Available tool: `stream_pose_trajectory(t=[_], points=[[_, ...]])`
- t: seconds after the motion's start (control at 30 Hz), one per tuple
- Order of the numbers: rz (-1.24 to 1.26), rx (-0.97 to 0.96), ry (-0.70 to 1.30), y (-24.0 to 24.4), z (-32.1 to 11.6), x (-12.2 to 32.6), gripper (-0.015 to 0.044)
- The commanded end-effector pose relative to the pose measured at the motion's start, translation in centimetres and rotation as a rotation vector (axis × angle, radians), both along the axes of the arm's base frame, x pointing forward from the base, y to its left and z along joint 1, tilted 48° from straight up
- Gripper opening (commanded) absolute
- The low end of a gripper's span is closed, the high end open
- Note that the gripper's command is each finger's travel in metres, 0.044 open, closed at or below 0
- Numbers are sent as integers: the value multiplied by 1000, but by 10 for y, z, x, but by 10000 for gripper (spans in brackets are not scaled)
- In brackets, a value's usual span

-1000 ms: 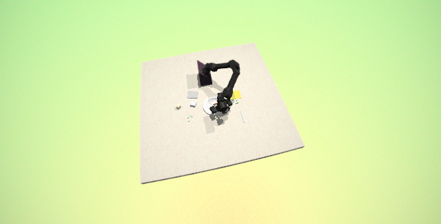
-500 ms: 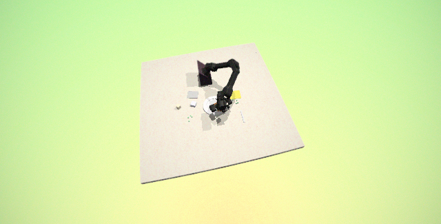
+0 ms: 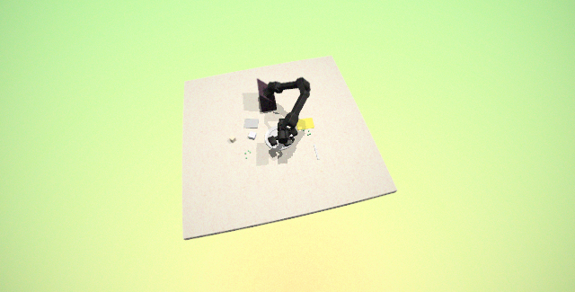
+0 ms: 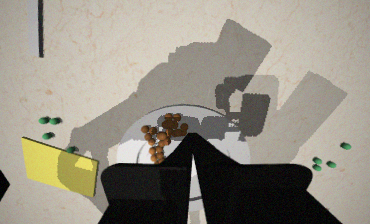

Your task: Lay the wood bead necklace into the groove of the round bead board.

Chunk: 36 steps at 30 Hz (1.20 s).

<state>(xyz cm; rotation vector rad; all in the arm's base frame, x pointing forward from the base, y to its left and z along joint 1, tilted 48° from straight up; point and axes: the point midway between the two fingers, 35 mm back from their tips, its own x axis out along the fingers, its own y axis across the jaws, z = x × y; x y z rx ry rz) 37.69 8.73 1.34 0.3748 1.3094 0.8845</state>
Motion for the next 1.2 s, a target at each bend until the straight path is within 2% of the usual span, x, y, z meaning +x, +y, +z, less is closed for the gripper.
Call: stream_pose_trajectory(t=[0.0, 0.87, 1.17], points=[[0, -5, -3, -11, -11, -3, 0], [2, -2, -2, -64, -70, -30, 0], [2, -1, -2, -59, -77, -31, 0]])
